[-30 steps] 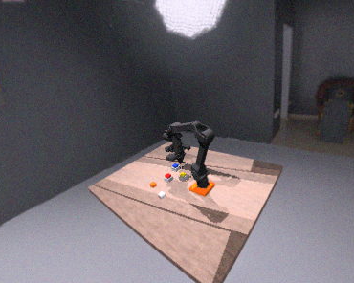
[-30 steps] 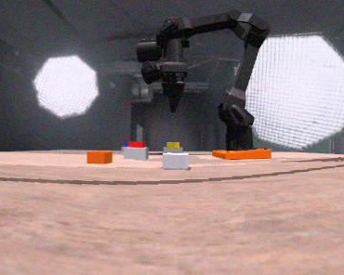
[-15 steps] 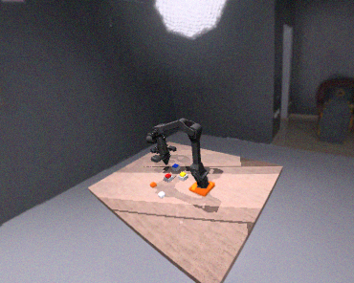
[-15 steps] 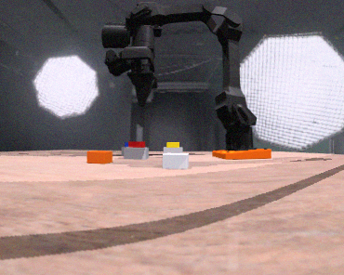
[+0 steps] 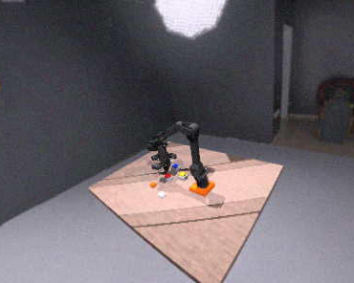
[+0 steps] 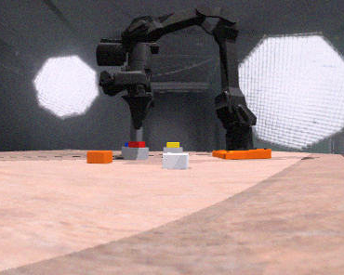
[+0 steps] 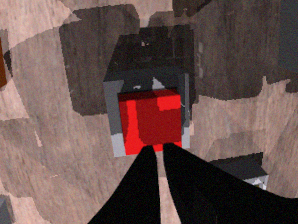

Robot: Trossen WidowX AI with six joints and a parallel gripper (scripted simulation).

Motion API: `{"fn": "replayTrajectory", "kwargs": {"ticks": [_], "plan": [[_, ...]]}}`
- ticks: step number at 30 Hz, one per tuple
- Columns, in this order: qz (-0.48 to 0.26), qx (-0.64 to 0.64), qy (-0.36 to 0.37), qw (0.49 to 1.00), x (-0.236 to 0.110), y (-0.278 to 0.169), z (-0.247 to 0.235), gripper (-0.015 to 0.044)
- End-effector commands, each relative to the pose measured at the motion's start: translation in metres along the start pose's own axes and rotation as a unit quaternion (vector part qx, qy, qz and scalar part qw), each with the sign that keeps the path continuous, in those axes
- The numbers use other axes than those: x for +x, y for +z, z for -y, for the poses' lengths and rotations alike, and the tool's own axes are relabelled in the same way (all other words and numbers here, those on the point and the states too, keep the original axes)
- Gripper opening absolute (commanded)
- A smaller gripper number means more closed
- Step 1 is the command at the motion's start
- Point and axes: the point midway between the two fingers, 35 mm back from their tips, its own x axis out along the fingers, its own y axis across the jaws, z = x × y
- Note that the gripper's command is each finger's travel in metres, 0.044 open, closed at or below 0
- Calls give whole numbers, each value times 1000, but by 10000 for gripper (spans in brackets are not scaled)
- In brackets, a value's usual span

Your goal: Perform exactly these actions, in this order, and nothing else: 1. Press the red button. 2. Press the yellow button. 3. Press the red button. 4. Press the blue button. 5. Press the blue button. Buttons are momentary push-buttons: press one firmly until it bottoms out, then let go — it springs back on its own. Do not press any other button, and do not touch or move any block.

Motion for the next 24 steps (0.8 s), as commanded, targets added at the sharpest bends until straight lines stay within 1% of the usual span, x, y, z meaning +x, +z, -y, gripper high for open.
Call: {"fn": "replayTrajectory", "kwargs": {"ticks": [1, 18, 24], "plan": [[2, 1, -2, 1000, 7, 0, 1, 20], [2, 1, -2, 1000, 34, 0, 1, 20], [2, 1, -2, 1000, 36, 0, 1, 20]]}}
